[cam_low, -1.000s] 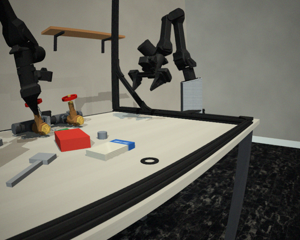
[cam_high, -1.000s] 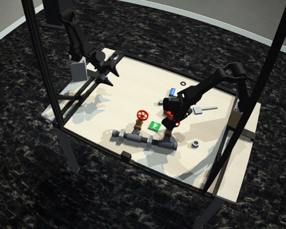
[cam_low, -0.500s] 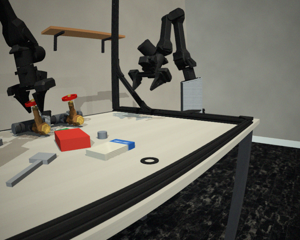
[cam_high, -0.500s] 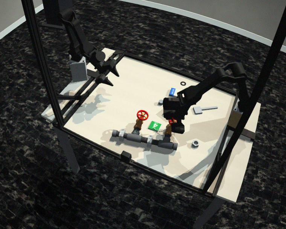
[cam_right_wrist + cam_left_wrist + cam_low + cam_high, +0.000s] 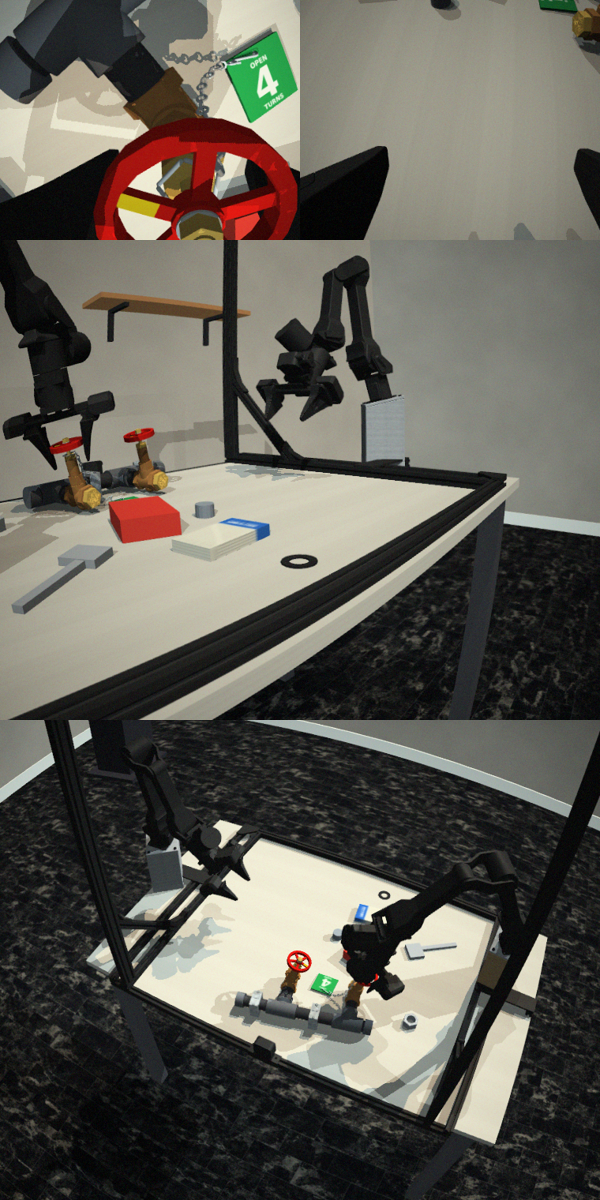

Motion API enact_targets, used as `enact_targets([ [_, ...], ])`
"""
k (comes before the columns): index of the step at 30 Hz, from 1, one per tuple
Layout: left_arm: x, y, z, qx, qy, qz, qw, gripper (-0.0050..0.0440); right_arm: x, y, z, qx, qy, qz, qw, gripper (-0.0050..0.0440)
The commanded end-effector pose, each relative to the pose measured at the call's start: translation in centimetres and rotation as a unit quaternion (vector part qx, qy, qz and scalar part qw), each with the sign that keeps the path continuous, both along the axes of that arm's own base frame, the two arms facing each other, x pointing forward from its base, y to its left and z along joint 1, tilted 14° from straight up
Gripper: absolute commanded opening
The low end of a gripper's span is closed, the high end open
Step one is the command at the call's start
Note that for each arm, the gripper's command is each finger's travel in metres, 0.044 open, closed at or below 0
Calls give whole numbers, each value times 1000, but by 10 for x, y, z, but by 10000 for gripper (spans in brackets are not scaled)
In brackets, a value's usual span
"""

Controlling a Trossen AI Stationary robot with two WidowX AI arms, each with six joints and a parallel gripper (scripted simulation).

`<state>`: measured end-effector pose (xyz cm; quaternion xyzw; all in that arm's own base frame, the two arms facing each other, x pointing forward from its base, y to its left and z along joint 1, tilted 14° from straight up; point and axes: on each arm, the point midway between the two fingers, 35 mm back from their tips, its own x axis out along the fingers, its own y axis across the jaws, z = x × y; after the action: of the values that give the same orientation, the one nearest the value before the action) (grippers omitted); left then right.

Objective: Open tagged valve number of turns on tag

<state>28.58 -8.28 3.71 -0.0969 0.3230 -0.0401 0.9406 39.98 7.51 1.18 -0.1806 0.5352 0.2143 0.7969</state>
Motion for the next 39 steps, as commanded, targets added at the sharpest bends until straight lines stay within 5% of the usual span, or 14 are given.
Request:
enact_targets([
  [1,0,0,0,0,0,0,1000,400,0,0,0,-9,-4,25,1000,0],
  [11,0,0,0,0,0,0,1000,400,0,0,0,-2,-1,6,1000,240],
  [13,0,0,0,0,0,0,1000,400,0,0,0,-2,-1,6,1000,240],
  [20,0,0,0,0,0,0,1000,400,0,0,0,-2,-1,6,1000,400],
  [24,0,0,0,0,0,0,1000,400,0,0,0,1,0,-2,1000,400],
  [28,0,0,0,0,0,0,1000,400,0,0,0,48,22,-134,989,400],
  [30,0,0,0,0,0,0,1000,400,0,0,0,48,22,-134,989,400],
  [39,0,0,0,0,0,0,1000,400,0,0,0,133,59,-370,917,400],
])
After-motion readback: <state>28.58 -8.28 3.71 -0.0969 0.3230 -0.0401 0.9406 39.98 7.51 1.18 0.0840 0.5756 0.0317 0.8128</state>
